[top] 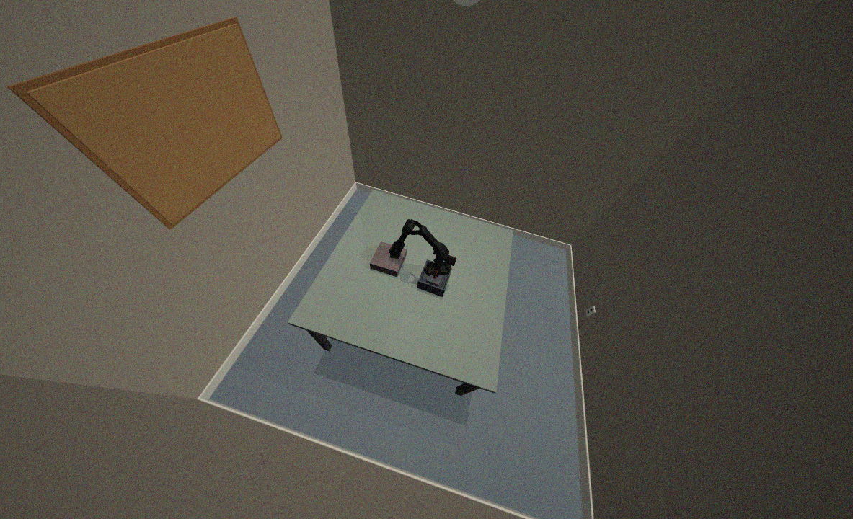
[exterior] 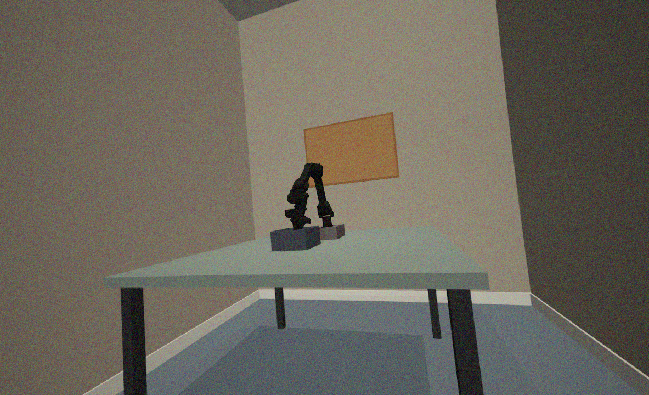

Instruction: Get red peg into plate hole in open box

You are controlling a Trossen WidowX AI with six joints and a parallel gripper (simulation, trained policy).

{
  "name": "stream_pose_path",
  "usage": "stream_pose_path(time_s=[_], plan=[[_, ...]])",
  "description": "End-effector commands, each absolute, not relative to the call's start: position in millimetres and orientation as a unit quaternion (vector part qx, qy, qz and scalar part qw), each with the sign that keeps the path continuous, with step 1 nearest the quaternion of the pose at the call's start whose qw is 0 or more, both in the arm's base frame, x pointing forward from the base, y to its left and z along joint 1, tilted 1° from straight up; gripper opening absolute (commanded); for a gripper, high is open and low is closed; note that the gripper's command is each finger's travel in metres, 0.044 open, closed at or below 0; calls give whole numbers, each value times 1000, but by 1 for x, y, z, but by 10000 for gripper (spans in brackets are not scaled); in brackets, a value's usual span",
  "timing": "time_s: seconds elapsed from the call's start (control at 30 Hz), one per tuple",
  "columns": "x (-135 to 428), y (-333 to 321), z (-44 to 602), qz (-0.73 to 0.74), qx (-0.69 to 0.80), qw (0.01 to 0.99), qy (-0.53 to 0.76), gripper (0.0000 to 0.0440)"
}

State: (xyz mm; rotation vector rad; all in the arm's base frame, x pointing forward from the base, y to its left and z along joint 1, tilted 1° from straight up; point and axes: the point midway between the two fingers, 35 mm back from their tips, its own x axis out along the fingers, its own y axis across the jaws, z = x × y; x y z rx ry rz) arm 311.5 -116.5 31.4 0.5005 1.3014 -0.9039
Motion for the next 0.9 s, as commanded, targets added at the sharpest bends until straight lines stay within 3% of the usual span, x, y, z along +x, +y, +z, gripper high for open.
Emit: stream_pose_path(time_s=[0.0,0.1,0.47,0.87], plan=[[312,-120,22,-386,219,672,592,156],[317,-125,24,-375,212,678,596,157],[358,-130,39,-337,241,688,595,437],[413,-121,67,-278,272,723,571,440]])
